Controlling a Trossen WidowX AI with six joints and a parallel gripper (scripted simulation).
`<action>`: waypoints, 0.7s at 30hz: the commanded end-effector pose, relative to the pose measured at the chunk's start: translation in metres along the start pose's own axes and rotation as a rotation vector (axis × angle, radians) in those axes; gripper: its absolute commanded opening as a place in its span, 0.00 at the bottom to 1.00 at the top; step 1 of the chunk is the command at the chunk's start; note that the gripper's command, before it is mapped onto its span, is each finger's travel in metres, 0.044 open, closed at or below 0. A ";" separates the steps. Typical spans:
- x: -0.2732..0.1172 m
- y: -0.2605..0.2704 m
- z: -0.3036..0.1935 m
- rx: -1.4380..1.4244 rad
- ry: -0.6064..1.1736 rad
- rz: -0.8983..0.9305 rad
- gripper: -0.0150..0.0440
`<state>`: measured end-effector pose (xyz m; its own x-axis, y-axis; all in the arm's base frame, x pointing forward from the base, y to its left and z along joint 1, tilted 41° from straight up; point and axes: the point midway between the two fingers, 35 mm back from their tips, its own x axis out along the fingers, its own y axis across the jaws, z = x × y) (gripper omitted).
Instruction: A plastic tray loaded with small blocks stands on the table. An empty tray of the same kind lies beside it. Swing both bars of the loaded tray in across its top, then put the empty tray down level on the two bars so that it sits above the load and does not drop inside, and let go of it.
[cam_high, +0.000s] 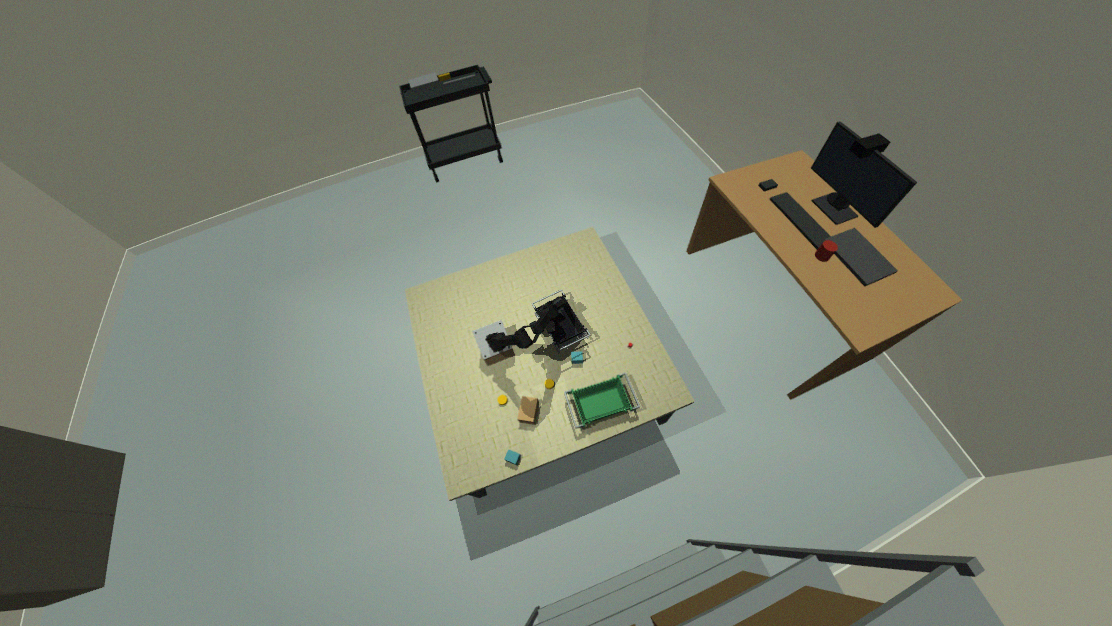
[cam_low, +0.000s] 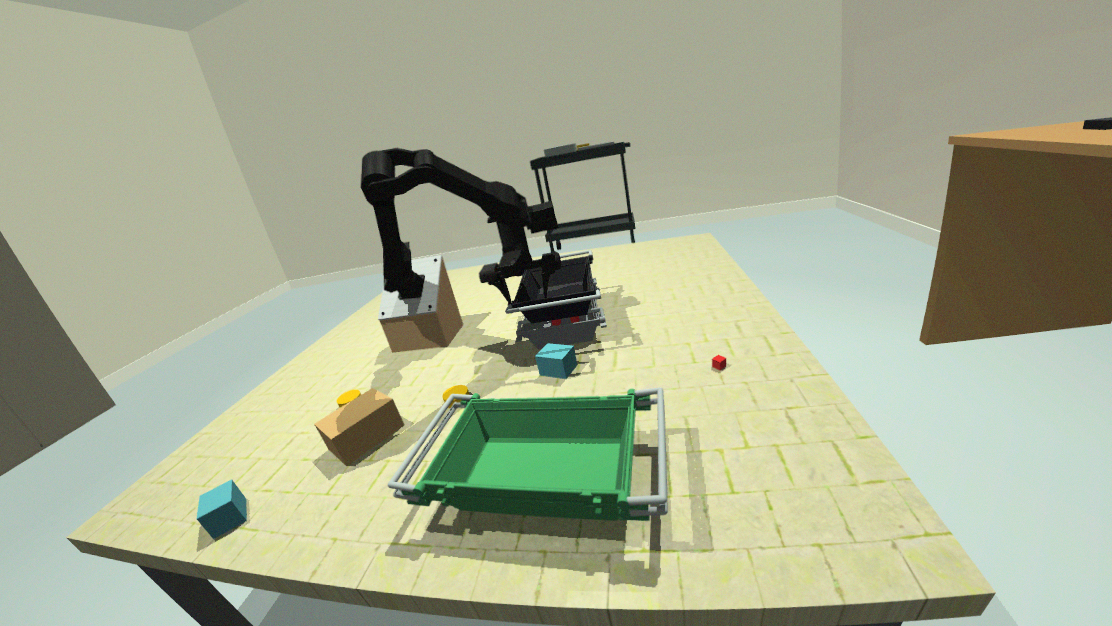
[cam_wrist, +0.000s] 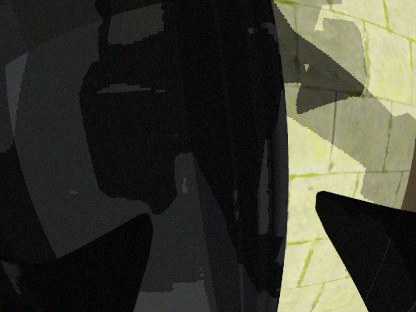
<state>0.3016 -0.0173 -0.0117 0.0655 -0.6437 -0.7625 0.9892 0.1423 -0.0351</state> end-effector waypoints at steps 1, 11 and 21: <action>0.000 0.000 0.000 0.000 0.000 0.000 1.00; -0.023 0.004 -0.001 -0.002 0.005 0.001 1.00; -0.099 0.003 -0.001 -0.006 0.007 -0.002 1.00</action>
<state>0.2992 0.0334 0.0436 0.0553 -0.6447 -0.7625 0.9876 0.1477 -0.0533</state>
